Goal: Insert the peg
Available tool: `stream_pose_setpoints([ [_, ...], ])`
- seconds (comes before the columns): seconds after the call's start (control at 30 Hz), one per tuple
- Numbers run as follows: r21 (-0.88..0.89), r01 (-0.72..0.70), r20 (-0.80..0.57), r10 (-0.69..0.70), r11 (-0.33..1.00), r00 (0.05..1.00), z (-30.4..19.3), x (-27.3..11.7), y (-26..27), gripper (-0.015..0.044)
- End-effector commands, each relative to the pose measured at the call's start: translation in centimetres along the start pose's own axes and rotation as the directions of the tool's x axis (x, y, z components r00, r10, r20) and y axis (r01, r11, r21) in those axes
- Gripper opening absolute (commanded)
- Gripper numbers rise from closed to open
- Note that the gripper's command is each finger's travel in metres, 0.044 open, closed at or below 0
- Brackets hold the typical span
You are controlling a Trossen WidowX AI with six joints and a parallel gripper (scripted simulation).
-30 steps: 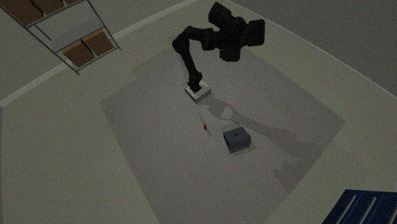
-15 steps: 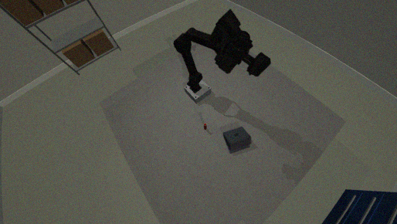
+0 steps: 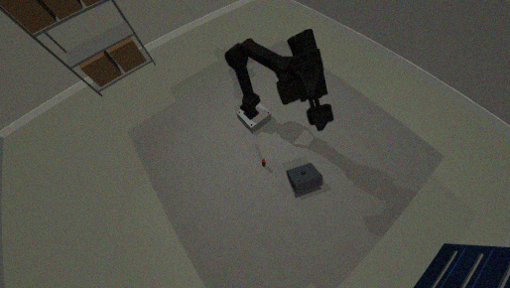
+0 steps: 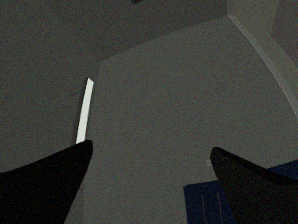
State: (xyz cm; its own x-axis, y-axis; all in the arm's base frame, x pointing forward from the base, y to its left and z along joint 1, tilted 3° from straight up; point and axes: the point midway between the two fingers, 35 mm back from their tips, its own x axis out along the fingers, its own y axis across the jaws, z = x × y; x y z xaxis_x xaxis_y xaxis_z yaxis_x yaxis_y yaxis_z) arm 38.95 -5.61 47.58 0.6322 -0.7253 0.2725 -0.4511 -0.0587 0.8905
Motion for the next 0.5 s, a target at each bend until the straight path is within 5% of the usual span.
stream_pose_setpoints([
  [0.0,-0.19,0.044,-0.019,-0.048,0.981,0.999,0.1,0.7,-2.2,0.044],
  [0.47,-0.712,0.14,-0.034,-0.233,0.688,0.972,1.7,2.5,-8.8,0.044],
])
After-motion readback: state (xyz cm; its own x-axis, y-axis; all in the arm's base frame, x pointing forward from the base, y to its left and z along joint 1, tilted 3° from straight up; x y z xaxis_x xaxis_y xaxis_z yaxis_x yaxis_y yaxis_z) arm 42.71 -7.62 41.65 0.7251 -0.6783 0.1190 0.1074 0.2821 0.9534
